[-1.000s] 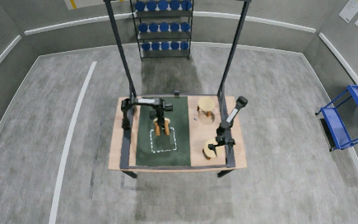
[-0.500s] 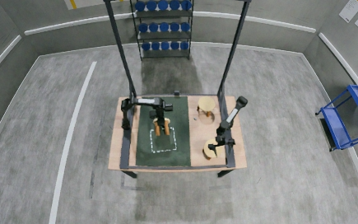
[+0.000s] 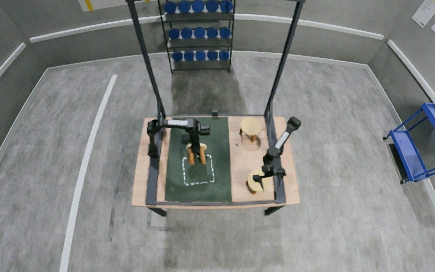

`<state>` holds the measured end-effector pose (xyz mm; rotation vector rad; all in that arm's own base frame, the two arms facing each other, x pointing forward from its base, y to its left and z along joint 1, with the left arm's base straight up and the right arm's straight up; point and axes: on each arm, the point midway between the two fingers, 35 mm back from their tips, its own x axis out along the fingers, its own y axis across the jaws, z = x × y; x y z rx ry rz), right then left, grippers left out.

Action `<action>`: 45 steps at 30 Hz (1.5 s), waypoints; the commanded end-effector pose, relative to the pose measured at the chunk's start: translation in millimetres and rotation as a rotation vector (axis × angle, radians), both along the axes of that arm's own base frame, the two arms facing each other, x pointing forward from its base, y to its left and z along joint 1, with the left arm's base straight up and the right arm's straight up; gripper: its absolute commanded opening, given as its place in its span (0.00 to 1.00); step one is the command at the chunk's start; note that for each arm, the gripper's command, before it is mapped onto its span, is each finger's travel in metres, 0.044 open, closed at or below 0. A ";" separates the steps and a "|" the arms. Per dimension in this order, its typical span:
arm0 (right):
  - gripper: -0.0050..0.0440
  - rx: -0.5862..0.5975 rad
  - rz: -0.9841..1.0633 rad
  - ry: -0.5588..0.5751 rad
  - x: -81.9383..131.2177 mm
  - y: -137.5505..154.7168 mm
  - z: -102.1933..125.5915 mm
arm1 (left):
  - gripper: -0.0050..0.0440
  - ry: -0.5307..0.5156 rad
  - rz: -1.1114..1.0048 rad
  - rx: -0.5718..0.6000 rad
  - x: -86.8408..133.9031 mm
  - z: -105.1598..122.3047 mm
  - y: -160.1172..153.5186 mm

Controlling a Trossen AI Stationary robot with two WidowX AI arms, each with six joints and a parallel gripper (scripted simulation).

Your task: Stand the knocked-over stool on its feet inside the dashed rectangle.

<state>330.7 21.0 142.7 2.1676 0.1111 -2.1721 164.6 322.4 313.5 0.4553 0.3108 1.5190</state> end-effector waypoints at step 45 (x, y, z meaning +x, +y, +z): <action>0.38 -0.012 -0.013 -0.040 7.6 -37.7 27.6 | 0.92 -0.030 -0.007 0.028 -1.0 12.8 -2.1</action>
